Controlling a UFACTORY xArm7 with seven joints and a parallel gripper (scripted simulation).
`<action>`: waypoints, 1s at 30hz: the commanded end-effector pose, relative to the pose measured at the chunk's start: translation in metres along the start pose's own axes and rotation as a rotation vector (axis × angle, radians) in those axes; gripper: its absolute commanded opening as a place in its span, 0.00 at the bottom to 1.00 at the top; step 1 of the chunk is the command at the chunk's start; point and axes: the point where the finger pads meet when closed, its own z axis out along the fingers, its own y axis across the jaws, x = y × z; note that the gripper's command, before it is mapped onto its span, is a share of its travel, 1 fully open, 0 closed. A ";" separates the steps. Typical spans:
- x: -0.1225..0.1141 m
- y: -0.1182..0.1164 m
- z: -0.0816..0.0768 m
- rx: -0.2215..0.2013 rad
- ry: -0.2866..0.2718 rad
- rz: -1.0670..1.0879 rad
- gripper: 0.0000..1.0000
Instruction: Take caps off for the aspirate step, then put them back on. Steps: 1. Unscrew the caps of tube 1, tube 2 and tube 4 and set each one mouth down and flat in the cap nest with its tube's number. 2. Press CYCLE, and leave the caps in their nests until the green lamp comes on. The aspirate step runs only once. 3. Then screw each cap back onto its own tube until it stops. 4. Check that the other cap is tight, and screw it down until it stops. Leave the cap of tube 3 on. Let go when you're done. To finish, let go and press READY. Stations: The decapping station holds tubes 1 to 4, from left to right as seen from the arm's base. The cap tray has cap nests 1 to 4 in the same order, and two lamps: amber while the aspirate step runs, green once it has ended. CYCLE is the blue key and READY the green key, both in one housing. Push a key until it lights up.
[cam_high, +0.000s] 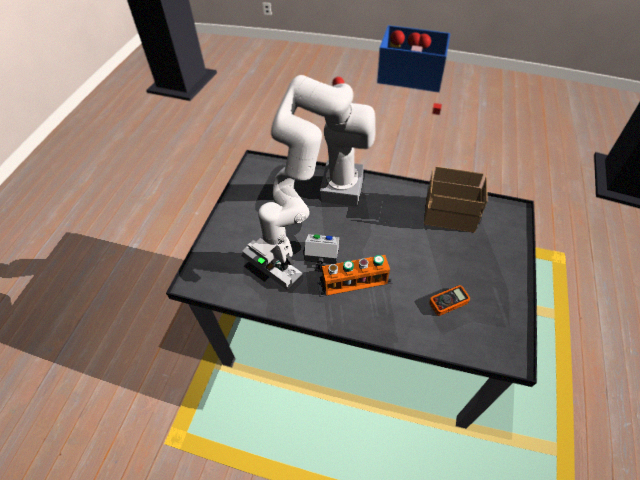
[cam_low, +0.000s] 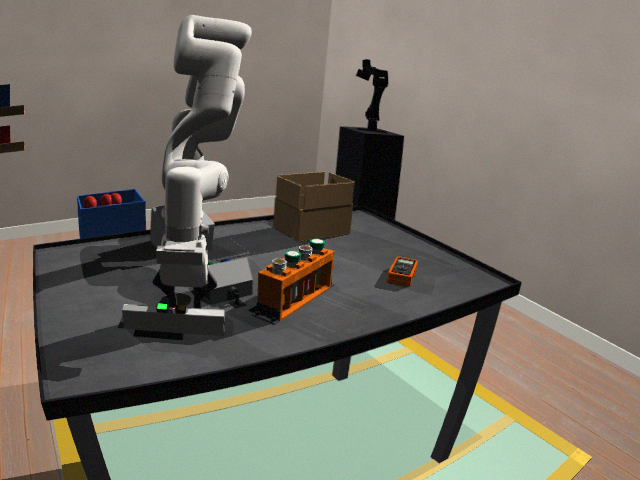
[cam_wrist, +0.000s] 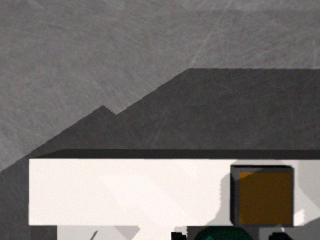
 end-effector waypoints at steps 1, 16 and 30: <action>0.001 0.000 0.001 0.001 0.003 0.000 0.46; 0.001 0.000 0.001 0.001 0.003 0.000 0.00; 0.001 0.000 -0.044 0.001 0.003 0.000 0.00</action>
